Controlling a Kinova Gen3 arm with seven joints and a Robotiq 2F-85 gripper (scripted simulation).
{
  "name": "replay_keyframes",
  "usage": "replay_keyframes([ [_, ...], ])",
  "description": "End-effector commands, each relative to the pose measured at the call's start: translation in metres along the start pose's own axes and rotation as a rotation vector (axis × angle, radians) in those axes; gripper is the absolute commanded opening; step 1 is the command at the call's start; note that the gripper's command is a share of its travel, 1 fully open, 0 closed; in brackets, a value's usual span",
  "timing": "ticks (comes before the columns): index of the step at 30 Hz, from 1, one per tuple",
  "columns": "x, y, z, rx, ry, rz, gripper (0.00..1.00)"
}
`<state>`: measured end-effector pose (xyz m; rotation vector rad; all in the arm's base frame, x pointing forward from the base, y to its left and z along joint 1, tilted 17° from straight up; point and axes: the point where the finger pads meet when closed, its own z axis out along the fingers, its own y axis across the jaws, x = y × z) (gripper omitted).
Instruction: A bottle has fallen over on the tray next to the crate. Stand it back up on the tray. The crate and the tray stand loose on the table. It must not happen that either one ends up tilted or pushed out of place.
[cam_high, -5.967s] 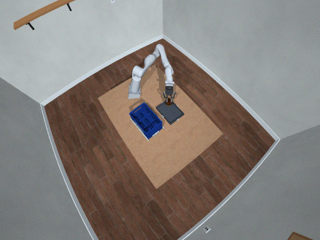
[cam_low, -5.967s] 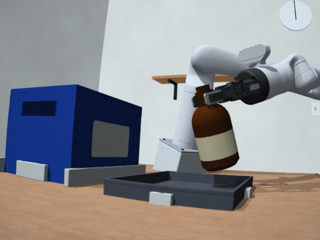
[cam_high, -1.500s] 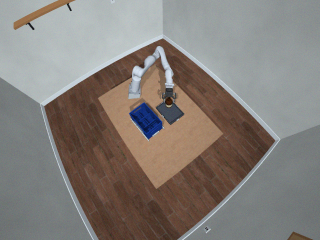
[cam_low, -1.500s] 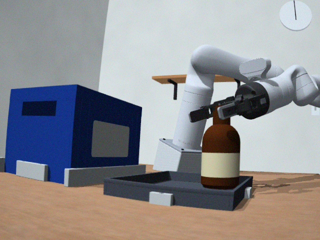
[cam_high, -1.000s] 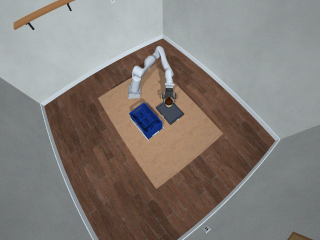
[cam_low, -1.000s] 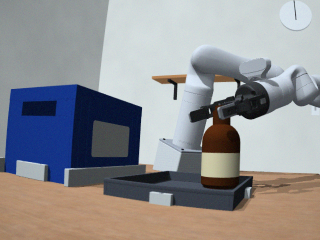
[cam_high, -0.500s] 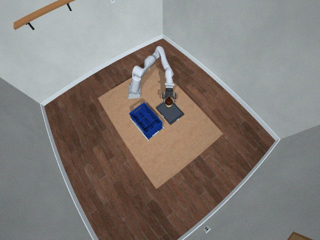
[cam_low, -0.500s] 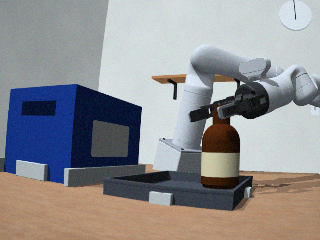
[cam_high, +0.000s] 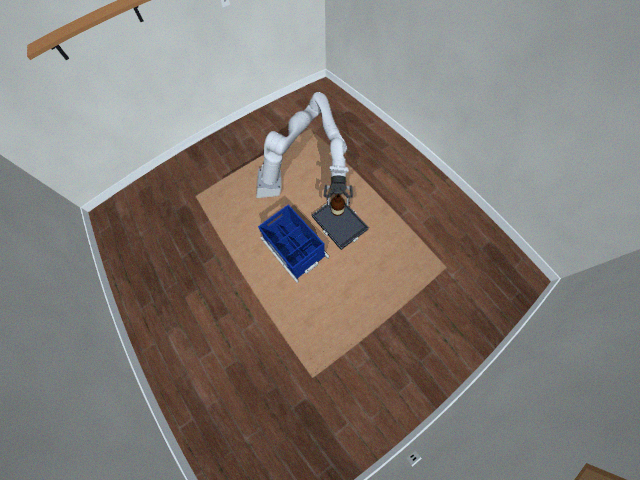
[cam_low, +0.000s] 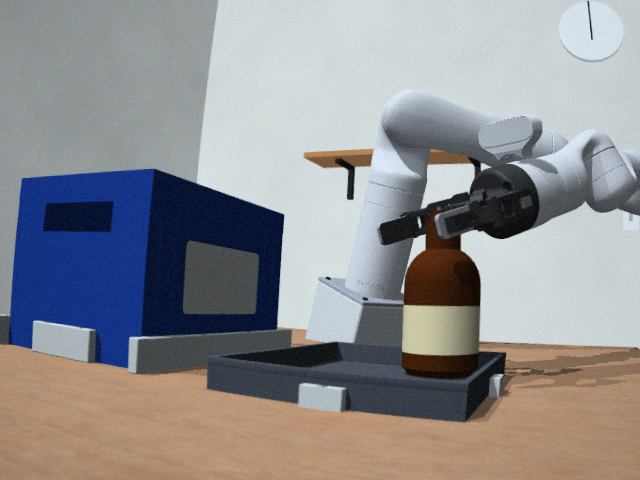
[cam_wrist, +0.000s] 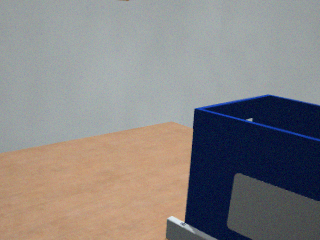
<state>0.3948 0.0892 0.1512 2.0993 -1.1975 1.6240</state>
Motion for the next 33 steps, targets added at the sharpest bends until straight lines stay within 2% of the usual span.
replay_keyframes([
  [1, 0.0, 0.0, 0.0, 0.0, 0.0, 0.001, 1.0],
  [21, 0.004, 0.0, -0.001, 0.0, 0.0, 0.001, 1.0],
  [33, 0.021, 0.0, -0.008, 0.0, 0.0, 0.001, 1.0],
])
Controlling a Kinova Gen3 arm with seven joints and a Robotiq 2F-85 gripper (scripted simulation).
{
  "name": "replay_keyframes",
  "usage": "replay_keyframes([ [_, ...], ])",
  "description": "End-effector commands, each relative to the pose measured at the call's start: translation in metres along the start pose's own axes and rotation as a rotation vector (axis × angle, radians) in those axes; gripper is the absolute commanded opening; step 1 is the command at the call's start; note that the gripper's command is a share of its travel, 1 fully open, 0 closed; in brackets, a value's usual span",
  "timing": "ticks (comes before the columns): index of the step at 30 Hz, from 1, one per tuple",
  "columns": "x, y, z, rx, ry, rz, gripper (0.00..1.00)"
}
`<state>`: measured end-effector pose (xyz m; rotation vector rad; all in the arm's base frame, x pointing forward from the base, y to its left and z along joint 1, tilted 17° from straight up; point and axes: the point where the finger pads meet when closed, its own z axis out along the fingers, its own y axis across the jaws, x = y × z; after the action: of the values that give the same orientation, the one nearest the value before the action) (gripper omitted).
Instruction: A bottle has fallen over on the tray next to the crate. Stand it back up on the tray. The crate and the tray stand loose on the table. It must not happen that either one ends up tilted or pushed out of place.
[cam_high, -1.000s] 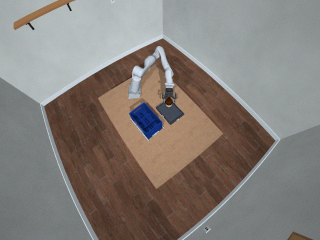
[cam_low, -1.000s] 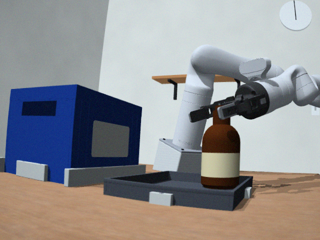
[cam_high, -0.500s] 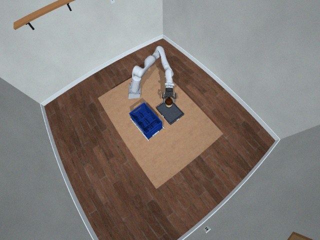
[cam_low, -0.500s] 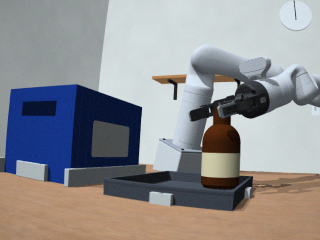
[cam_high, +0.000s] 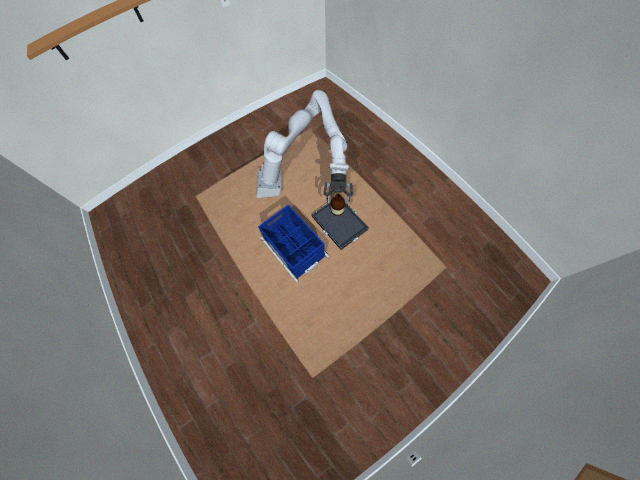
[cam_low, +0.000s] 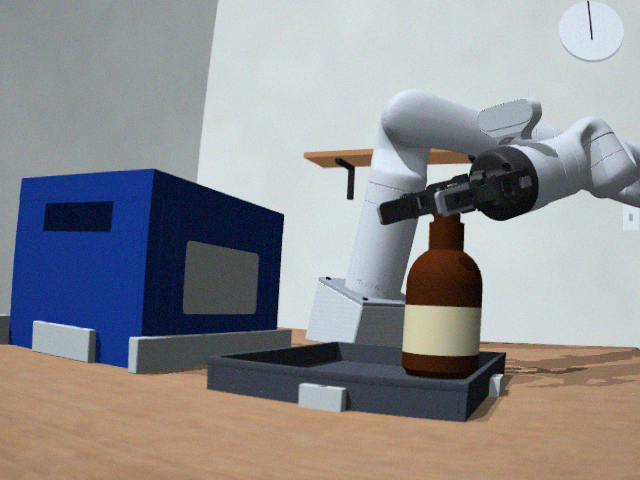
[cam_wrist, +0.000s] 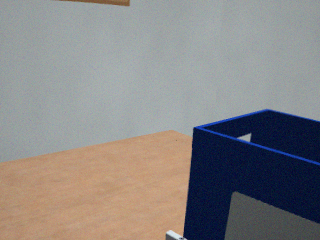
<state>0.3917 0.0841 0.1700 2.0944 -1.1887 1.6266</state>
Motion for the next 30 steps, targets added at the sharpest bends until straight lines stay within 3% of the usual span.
replay_keyframes([
  [1, 0.005, 0.0, -0.003, 0.0, -0.006, 0.007, 1.0],
  [30, 0.058, 0.0, -0.022, 0.0, -0.006, 0.007, 1.0],
])
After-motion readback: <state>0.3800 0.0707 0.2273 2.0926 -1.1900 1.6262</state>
